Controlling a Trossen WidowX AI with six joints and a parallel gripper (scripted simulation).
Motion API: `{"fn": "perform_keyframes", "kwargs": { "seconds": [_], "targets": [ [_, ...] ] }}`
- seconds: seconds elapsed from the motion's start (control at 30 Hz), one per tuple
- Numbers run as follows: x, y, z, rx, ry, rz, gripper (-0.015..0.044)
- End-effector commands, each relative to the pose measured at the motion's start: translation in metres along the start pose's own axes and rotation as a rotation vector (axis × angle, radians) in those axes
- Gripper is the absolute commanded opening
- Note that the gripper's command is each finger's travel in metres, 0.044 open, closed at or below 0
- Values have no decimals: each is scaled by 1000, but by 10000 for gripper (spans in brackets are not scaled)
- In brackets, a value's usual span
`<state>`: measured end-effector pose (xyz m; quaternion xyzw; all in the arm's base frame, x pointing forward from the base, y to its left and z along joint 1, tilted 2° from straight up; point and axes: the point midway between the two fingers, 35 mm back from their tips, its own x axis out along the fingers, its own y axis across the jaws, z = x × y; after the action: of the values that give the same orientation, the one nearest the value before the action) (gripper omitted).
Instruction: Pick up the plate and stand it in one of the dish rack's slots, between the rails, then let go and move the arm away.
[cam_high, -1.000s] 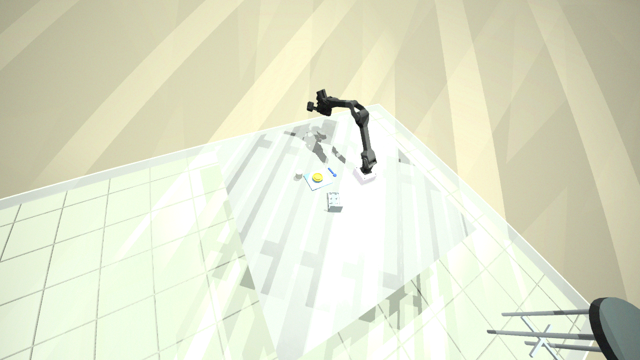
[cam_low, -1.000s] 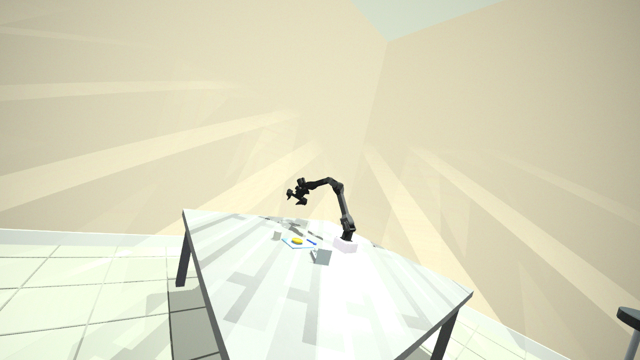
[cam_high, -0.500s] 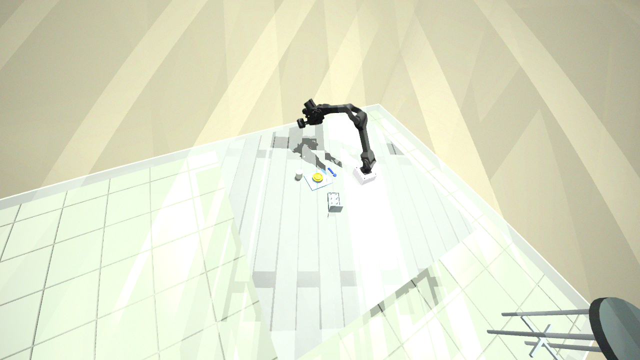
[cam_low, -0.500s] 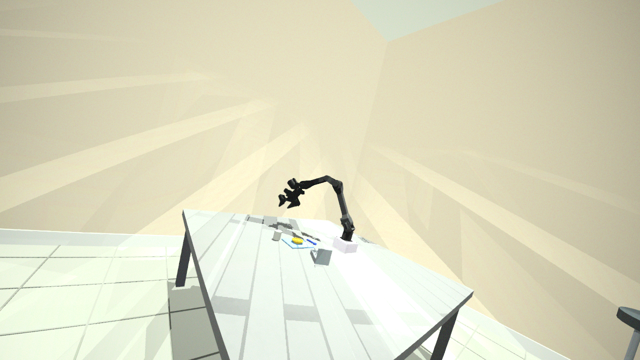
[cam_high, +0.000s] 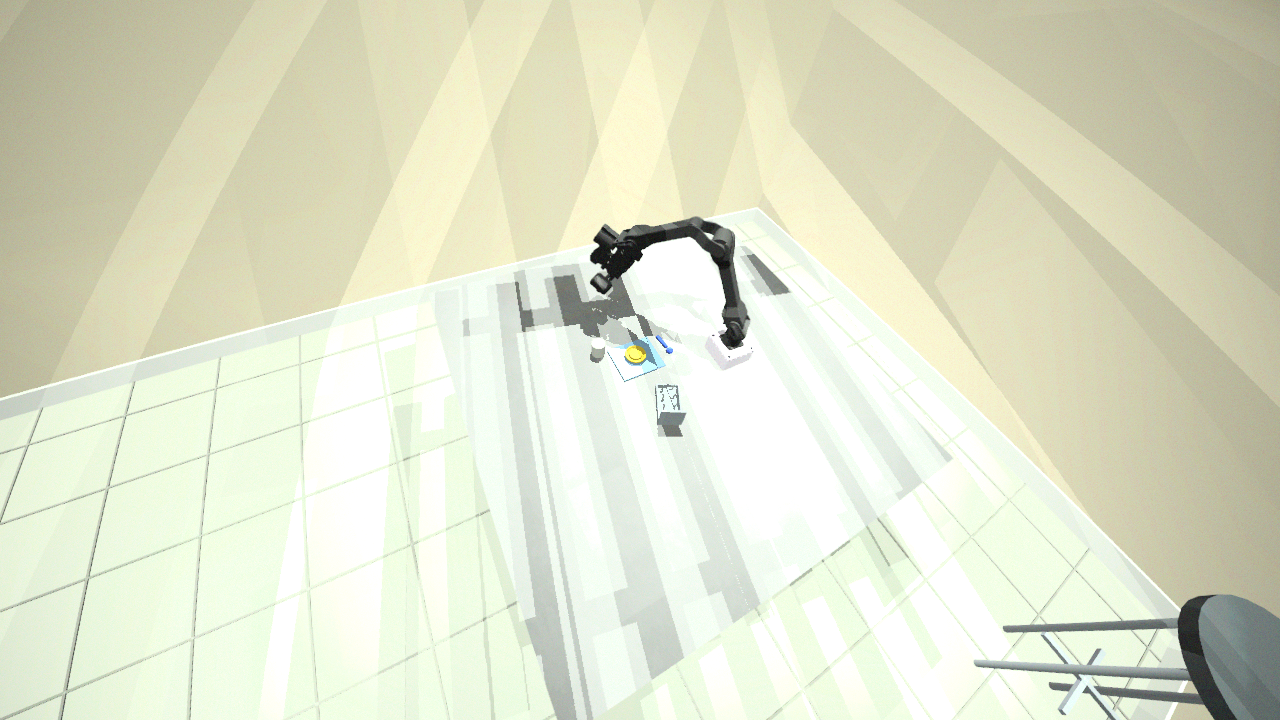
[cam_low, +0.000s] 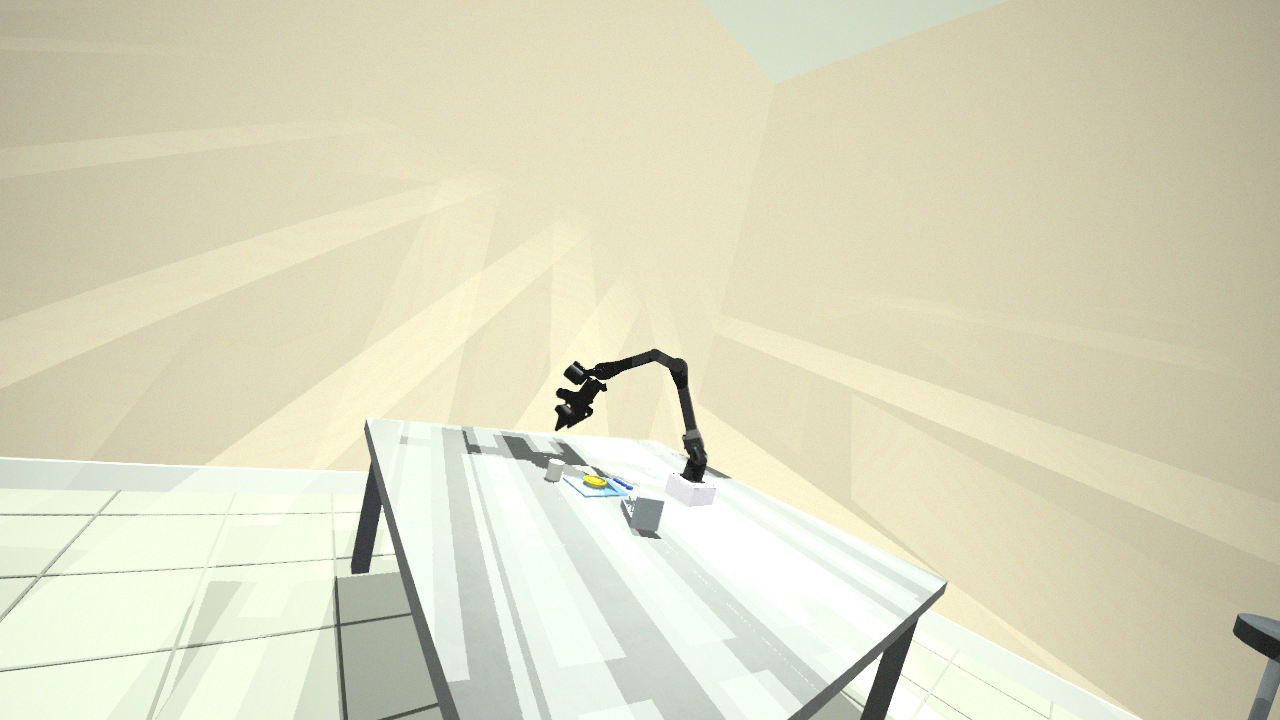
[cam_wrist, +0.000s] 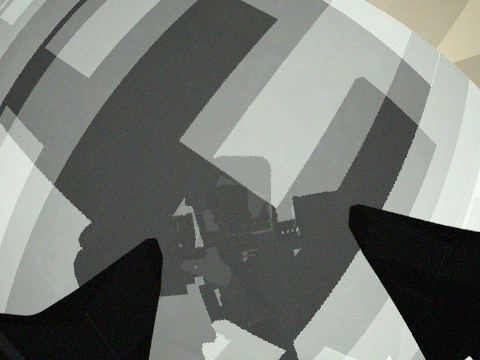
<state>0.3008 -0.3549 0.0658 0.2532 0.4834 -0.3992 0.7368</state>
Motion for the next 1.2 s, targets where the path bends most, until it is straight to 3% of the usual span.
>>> {"fn": "perform_keyframes", "kwargs": {
  "seconds": [0.0,0.47,0.9,1.17],
  "targets": [
    [-7,26,-18,-107,37,34,400],
    [-31,106,-109,-545,212,142,400],
    [-58,144,-191,-929,353,229,400],
    [-58,147,-202,-969,370,240,400]
  ]
}}
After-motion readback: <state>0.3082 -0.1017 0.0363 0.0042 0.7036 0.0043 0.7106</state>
